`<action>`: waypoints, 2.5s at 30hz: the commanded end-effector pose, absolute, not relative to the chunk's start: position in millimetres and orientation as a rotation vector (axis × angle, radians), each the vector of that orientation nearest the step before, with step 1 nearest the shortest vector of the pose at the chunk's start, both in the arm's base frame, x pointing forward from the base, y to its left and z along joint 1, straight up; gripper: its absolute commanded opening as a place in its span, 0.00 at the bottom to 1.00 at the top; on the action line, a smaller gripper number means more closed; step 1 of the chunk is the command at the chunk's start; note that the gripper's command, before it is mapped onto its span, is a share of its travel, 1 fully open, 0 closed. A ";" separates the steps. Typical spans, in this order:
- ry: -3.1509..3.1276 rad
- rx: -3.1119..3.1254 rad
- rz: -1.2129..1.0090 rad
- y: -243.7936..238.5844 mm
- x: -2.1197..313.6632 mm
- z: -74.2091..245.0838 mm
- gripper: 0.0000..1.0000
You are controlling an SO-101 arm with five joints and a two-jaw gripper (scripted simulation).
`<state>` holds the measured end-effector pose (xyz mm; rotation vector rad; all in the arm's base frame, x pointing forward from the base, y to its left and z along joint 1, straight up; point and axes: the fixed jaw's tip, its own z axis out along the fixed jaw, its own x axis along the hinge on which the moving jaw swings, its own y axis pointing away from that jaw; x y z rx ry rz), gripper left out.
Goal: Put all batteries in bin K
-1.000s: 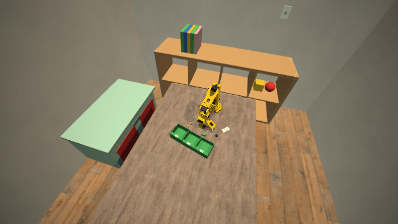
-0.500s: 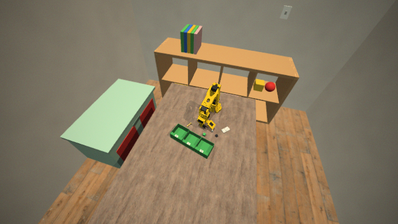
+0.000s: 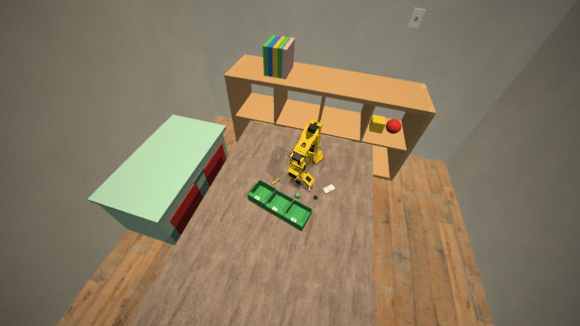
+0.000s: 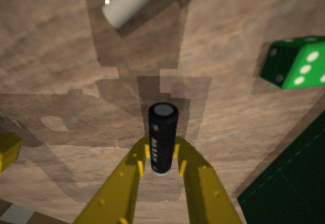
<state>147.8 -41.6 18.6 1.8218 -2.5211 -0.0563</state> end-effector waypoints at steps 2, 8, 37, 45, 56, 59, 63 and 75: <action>-2.553 1.842 0.013 -45.6 156.7 35.4 0.00; -2.553 1.842 0.013 -45.6 156.7 51.3 0.00; -2.726 1.592 0.022 -37.5 179.3 66.3 0.00; -2.811 1.449 0.025 -31.8 191.4 70.1 0.00; -2.824 1.425 0.026 -31.0 193.4 70.7 0.00; -2.842 1.397 0.029 -30.3 196.1 71.8 0.00; -2.887 1.323 0.037 -28.2 202.9 74.4 0.00; -3.025 1.071 0.053 -20.0 224.1 81.6 0.00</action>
